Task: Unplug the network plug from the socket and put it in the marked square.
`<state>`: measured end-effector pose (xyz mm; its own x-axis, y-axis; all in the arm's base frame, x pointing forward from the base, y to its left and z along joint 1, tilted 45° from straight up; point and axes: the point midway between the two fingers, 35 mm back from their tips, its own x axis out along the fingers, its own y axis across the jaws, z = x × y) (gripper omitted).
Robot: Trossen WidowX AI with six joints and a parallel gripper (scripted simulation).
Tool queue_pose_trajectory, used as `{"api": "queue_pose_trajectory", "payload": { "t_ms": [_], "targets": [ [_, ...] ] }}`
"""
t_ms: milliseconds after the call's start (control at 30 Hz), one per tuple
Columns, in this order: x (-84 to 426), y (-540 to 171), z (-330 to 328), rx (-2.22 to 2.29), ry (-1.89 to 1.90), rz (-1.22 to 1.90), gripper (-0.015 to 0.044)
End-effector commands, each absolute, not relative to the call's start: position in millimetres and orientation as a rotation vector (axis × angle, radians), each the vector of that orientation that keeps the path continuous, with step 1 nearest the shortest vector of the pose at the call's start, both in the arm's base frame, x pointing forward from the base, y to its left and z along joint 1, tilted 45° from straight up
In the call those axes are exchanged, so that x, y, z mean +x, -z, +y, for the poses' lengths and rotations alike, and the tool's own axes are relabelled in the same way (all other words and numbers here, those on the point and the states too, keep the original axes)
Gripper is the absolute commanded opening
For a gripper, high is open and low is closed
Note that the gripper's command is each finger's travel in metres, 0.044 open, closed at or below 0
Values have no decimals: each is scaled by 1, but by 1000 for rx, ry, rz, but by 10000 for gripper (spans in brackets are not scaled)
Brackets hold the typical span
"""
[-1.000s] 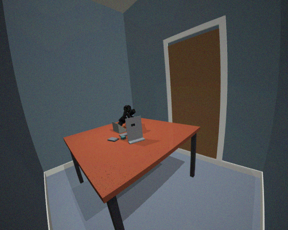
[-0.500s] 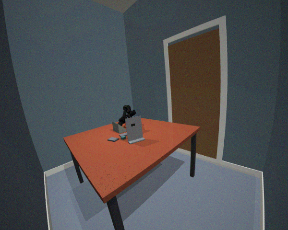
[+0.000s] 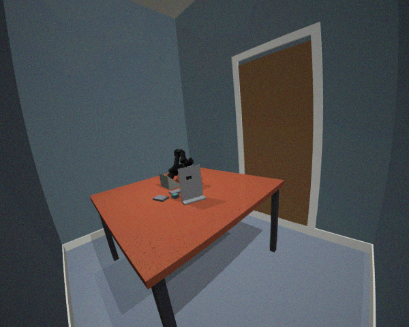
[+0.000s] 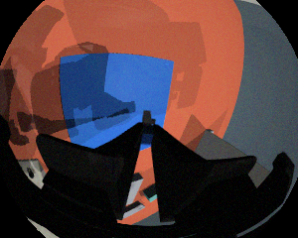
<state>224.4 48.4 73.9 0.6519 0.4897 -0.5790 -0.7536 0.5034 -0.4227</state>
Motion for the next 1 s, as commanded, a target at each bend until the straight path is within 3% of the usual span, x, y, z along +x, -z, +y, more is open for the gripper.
{"api": "queue_pose_trajectory", "payload": {
  "t_ms": [0, 933, 967],
  "targets": [
    [224, -69, 51, -704, -773, 420, 0],
    [225, -66, 60, -702, -775, 409, 0],
    [225, -66, 60, -702, -775, 409, 26]
  ]
}}
